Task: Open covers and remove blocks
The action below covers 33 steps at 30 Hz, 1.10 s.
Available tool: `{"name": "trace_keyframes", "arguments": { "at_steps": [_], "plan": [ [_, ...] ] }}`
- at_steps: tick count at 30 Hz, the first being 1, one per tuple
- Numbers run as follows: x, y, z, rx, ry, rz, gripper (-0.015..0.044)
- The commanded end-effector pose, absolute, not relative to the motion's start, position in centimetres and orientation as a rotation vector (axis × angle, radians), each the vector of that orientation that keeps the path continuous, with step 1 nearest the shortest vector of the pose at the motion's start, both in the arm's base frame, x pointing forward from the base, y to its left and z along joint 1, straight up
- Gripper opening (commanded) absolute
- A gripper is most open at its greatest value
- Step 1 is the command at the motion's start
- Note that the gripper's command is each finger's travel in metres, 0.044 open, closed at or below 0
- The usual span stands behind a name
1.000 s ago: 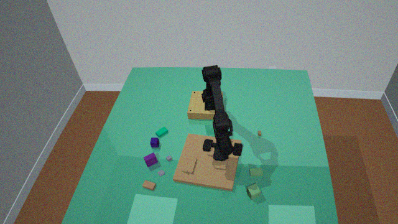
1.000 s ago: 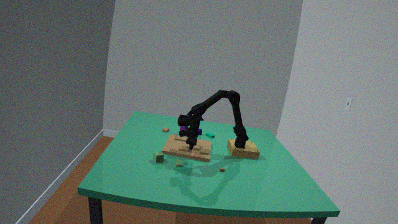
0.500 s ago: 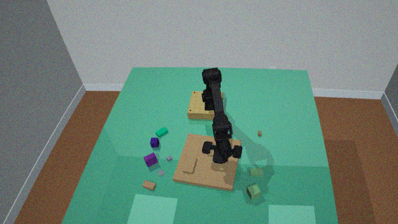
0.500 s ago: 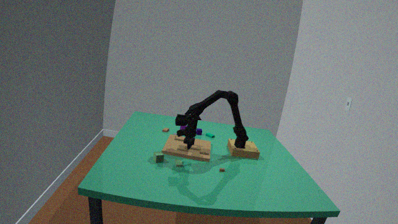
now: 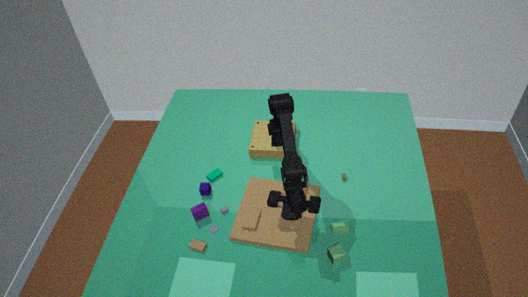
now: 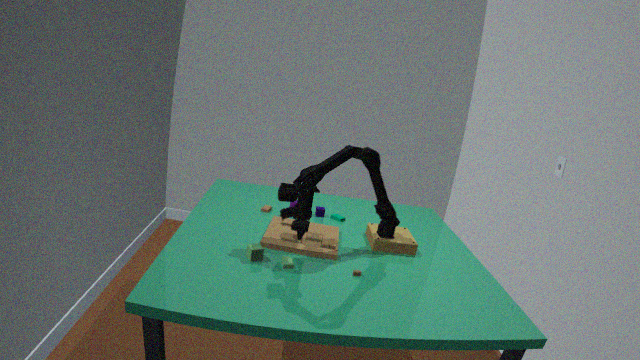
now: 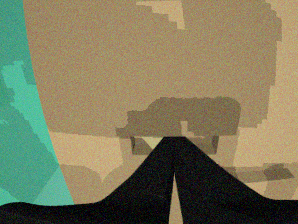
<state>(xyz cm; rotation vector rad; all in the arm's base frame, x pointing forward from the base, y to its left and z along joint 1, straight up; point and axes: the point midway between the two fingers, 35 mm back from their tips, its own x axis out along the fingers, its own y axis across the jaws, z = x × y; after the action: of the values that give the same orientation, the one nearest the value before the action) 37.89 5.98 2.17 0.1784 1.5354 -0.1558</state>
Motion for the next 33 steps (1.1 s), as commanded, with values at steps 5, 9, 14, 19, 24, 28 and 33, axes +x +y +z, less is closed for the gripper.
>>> {"name": "trace_keyframes", "arguments": {
  "at_steps": [5,9,14,19,24,28,33],
  "plan": [
    [38.7,5.9,2.2,0.176,1.532,-0.152,0.0000],
    [39.1,5.8,2.2,0.175,1.532,-0.153,0.0000],
    [39.6,5.7,2.2,0.175,1.531,-0.153,0.0000],
    [40.1,5.6,2.2,0.175,1.531,-0.153,0.0000],
    [40.6,5.4,2.2,0.175,1.530,-0.153,0.0000],
    [41.0,5.3,2.2,0.175,1.530,-0.153,0.0000],
    [41.5,5.2,2.2,0.175,1.529,-0.153,0.0000]
  ]
}}
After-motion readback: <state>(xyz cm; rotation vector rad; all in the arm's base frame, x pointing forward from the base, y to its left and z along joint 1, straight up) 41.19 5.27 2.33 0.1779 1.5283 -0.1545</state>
